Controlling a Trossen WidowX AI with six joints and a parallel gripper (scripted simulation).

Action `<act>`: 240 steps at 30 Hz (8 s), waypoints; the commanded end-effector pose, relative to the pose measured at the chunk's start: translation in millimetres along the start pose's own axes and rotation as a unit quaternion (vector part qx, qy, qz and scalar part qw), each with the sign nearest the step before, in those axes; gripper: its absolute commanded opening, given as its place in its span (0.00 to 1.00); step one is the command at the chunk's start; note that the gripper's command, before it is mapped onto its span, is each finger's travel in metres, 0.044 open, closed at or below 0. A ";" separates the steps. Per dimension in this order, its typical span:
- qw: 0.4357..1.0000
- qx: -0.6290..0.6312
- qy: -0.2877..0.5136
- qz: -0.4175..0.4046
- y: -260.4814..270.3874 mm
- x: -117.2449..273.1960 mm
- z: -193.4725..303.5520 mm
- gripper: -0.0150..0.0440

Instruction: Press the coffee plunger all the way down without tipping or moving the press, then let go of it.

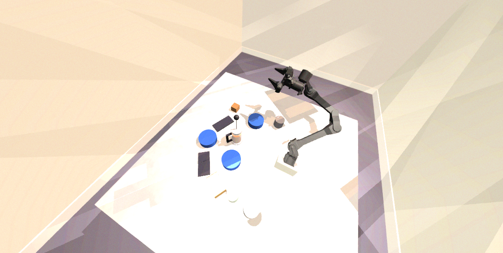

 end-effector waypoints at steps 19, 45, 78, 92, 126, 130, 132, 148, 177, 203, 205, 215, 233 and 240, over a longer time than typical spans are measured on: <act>0.931 -0.138 0.321 -0.103 281.8 -61.2 -106.1 1.00; 0.940 -0.121 0.313 -0.063 329.6 -43.6 -67.7 1.00; 0.941 -0.120 0.312 -0.062 335.0 -68.4 -49.2 0.47; 0.940 -0.120 0.312 -0.062 336.3 -68.6 -46.9 0.47; 0.940 -0.122 0.314 -0.064 360.6 -68.7 3.1 0.47; 0.940 -0.122 0.313 -0.064 363.1 -68.3 9.2 0.47; 0.940 -0.122 0.313 -0.064 364.2 -68.1 12.2 0.47; 0.941 -0.120 0.311 -0.062 372.4 -67.2 37.4 0.47; 0.941 -0.120 0.311 -0.061 375.4 -73.9 38.7 0.47; 0.941 -0.120 0.311 -0.061 377.1 -75.5 36.7 0.47; 0.941 -0.120 0.311 -0.061 377.4 -75.6 37.1 0.47; 0.942 -0.124 0.306 -0.060 376.1 -75.6 34.1 0.47; 0.942 -0.125 0.306 -0.061 374.2 -76.1 27.8 1.00; 0.940 -0.121 0.311 -0.065 345.3 -70.4 -31.7 1.00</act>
Point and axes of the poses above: the point midway between the two fingers, 35 mm back from their tips, its own x axis back along the fingers, its own y axis across the jaws, z = x × y, the point moved 5 cm from there along x, back along the fingers, and after that the axes turned 7 degrees about x, right-handed, at the moved point
